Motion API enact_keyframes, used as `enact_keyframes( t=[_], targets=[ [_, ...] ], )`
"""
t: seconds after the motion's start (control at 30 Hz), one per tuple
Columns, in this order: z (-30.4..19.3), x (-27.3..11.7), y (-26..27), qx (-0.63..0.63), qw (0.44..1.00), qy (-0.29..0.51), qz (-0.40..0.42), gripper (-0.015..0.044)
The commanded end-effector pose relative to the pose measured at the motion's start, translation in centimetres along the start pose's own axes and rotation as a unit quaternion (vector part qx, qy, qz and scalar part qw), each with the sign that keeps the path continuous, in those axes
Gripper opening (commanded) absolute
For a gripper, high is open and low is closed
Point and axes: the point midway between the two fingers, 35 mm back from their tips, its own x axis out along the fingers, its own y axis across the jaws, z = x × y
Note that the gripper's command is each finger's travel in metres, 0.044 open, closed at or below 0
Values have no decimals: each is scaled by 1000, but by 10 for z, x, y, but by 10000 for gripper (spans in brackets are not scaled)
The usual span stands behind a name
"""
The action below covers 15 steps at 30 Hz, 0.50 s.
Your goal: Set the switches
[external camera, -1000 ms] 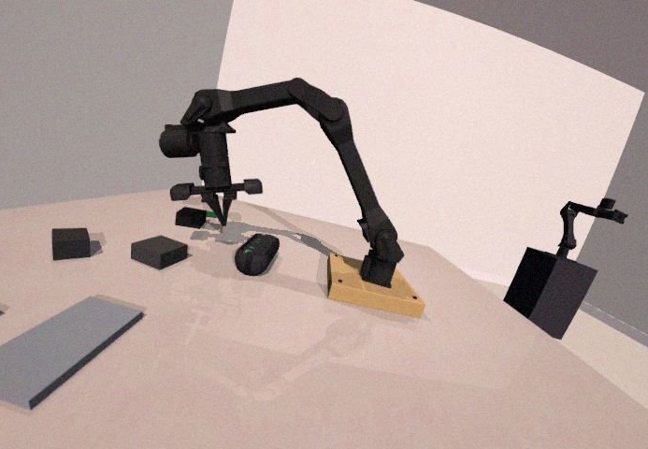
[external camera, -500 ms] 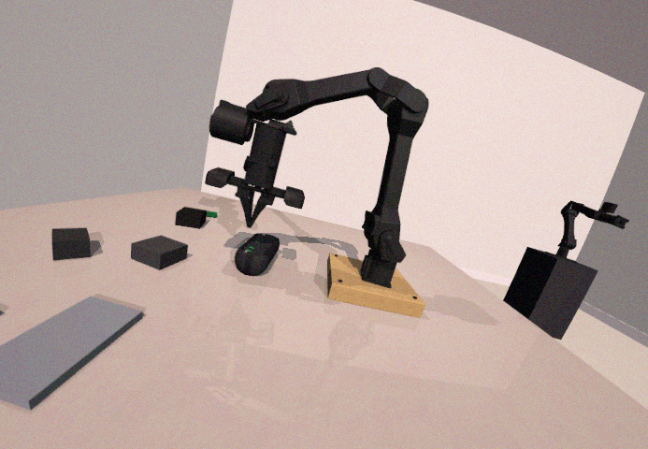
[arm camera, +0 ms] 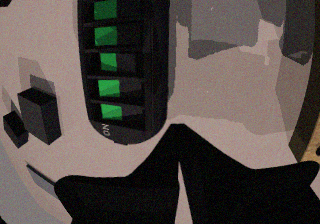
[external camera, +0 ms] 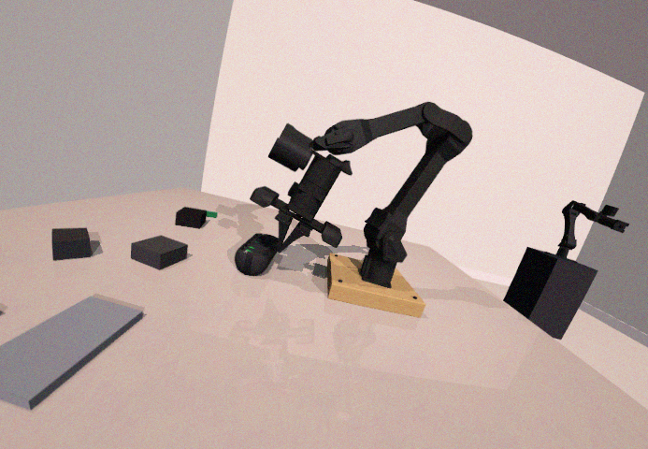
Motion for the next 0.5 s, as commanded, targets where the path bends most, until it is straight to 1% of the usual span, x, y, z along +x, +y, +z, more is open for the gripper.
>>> enact_keyframes(
  t=[0.0,0.47],
  targets=[
    [-1,1,-2,5,1000,4,6,0],
    [-2,23,-7,5,1000,2,5,0]
  ],
)
